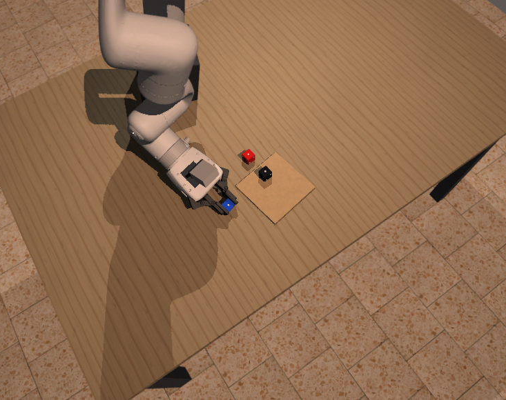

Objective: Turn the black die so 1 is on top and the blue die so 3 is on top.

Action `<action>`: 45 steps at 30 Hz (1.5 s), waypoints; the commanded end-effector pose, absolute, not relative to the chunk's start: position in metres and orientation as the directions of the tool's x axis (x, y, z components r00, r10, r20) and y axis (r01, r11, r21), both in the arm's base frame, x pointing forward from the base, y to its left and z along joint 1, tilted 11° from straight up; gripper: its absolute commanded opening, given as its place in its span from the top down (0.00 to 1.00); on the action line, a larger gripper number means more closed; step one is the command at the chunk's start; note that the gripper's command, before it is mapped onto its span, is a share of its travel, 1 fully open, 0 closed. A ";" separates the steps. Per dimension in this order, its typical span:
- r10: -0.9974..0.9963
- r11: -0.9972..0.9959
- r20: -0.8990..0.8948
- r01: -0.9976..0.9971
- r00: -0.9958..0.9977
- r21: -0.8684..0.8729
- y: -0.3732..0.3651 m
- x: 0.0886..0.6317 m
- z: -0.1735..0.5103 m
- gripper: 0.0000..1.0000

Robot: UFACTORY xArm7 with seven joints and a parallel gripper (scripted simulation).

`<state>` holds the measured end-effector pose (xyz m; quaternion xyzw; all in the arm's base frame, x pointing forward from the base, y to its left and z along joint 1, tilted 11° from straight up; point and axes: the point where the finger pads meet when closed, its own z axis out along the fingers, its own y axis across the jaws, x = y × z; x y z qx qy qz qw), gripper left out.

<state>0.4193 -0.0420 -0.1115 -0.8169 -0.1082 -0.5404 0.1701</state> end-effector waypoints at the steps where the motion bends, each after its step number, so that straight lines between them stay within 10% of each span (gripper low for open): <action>1: -0.006 -0.919 0.920 0.360 0.391 -0.159 -0.043 0.420 -0.111 0.67; 45: -0.006 -0.919 0.920 0.360 0.391 -0.159 -0.043 0.420 -0.111 0.58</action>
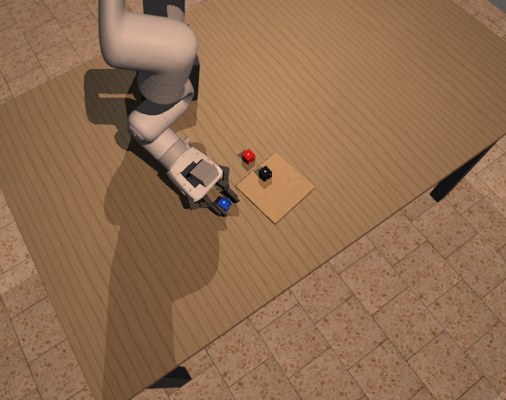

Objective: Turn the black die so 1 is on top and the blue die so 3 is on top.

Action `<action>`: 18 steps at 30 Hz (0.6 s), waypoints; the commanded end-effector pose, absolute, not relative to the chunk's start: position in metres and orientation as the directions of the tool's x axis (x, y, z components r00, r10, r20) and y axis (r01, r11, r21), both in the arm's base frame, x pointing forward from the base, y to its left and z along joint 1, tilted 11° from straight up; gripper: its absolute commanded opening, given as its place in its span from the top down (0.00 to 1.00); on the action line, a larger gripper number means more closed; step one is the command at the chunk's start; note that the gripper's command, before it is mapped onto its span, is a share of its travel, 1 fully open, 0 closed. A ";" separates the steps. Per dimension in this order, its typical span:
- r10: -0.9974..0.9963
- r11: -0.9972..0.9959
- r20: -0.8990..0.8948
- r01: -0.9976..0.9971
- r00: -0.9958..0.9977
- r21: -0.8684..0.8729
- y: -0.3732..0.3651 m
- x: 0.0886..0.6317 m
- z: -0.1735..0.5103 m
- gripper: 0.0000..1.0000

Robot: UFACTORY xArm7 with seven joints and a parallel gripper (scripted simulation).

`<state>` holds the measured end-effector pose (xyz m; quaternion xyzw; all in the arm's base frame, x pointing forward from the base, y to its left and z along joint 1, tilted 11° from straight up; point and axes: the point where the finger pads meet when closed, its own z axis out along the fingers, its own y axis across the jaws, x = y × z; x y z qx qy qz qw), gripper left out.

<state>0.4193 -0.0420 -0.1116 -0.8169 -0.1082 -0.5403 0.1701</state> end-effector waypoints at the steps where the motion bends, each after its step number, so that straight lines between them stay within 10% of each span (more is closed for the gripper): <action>1: -0.006 -0.919 0.920 0.360 0.391 -0.159 -0.043 0.420 -0.111 0.58; 18: -0.006 -0.919 0.920 0.360 0.391 -0.159 -0.050 0.404 -0.104 0.58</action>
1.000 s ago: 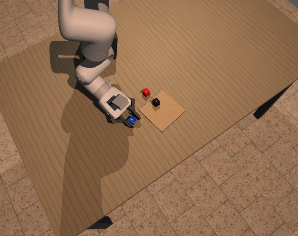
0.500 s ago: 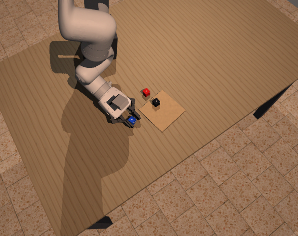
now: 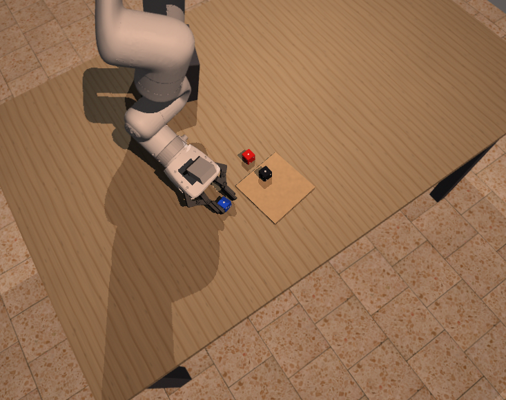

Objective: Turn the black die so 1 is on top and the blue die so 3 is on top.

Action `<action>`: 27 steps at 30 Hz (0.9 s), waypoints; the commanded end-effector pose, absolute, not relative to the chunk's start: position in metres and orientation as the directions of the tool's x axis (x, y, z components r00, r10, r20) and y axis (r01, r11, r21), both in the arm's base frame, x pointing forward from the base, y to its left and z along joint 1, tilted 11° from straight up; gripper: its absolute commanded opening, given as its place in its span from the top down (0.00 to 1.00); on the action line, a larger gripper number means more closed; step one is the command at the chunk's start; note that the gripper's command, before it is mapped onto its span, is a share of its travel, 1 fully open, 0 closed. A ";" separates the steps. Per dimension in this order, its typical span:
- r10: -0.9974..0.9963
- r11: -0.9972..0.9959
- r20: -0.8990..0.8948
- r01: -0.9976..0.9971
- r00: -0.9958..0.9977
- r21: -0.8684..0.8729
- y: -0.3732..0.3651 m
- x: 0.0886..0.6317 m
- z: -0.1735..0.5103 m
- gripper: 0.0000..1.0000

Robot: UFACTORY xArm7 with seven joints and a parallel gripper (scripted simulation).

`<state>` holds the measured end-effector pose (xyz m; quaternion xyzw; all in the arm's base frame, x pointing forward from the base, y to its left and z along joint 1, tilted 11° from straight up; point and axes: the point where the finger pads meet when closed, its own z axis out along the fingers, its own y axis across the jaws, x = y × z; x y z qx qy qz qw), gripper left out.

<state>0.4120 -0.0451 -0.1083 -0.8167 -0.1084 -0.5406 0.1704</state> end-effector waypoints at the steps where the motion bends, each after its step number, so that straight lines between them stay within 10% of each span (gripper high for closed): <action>1: -0.006 -0.919 0.920 0.360 0.391 -0.159 -0.052 0.401 -0.103 0.58; 27: -0.006 -0.919 0.920 0.360 0.391 -0.159 -0.067 0.376 -0.072 0.58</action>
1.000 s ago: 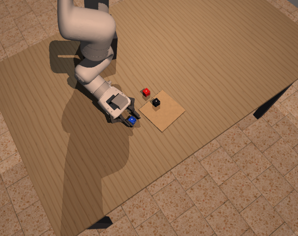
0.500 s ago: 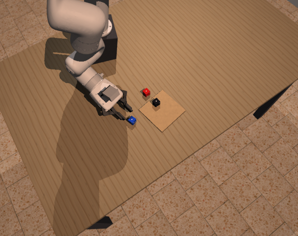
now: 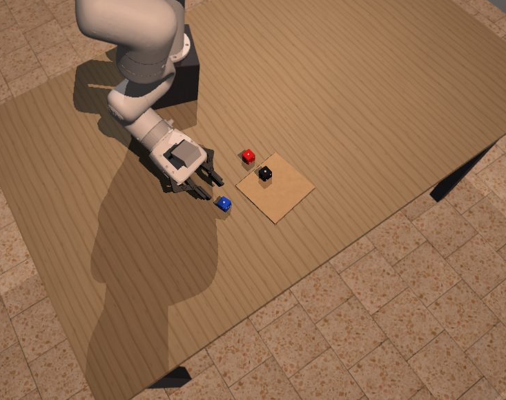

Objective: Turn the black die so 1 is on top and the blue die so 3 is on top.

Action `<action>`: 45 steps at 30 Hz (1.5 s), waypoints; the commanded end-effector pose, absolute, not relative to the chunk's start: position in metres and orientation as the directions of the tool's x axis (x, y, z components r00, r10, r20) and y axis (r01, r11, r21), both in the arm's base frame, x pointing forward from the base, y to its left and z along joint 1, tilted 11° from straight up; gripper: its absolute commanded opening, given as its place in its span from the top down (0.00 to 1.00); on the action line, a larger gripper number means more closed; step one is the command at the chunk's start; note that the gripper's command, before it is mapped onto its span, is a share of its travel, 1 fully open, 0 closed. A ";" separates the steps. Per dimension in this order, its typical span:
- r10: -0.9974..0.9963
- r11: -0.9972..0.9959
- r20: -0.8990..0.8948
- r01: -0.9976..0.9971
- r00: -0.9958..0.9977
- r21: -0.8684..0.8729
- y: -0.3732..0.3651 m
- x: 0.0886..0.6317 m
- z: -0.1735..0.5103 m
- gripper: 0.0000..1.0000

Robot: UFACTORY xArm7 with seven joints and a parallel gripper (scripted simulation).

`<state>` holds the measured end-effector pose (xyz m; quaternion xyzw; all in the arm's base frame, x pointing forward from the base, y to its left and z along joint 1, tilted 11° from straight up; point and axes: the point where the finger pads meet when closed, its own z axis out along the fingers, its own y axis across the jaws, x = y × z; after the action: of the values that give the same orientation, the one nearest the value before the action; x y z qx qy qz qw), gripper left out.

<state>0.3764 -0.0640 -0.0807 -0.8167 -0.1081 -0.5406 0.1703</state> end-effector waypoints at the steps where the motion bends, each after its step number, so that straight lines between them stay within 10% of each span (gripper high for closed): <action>1: -0.006 -0.919 0.920 0.360 0.391 -0.159 -0.067 0.376 -0.072 0.58; 45: 0.212 -0.917 0.564 0.362 0.798 -0.166 -0.065 0.400 -0.015 0.58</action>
<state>0.3965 -0.0689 -0.0162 -0.9169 -0.1453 -0.3479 0.1311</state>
